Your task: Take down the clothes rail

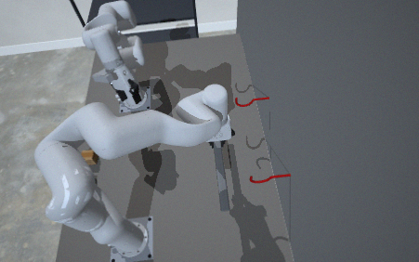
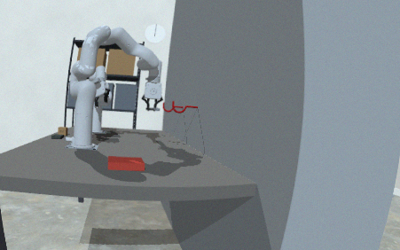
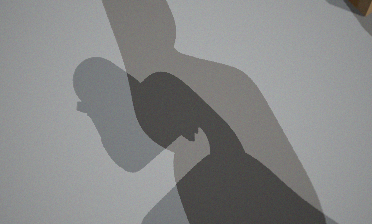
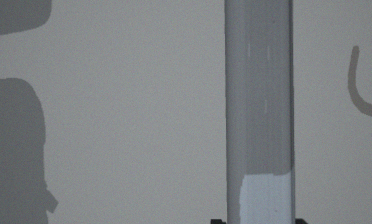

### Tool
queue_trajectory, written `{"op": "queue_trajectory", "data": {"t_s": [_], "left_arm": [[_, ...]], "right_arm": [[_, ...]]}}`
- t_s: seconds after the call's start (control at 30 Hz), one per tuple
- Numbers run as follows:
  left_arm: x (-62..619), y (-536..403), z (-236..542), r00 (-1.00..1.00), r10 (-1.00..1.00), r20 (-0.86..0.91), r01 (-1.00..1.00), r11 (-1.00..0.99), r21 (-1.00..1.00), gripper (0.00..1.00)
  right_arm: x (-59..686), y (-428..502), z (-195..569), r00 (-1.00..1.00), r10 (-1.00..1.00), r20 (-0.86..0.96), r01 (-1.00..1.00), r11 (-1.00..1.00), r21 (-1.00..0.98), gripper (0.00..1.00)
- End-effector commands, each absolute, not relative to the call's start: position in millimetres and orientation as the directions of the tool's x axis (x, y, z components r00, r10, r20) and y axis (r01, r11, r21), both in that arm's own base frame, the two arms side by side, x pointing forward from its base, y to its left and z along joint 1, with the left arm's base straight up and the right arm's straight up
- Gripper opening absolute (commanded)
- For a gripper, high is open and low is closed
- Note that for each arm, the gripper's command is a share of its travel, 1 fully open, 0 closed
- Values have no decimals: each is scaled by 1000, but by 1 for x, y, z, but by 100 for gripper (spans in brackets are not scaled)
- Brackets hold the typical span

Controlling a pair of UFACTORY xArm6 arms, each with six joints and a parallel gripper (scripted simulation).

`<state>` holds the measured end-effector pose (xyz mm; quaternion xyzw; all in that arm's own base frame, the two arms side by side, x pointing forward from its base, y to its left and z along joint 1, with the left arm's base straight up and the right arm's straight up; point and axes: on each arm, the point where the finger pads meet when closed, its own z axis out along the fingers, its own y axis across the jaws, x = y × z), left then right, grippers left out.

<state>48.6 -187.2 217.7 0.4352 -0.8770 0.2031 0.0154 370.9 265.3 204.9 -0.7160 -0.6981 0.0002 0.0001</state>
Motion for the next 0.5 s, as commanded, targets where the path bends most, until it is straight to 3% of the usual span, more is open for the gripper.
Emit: {"op": "queue_trajectory", "data": {"t_s": [0.0,0.47], "left_arm": [[49,-187,218,-621,-757,205,-770,538,-344,100],[49,-187,218,-621,-757,205,-770,538,-344,100]], "right_arm": [[372,266,198,25,1000,2,1000,-25,2,0],[372,266,178,25,1000,2,1000,-25,2,0]]}}
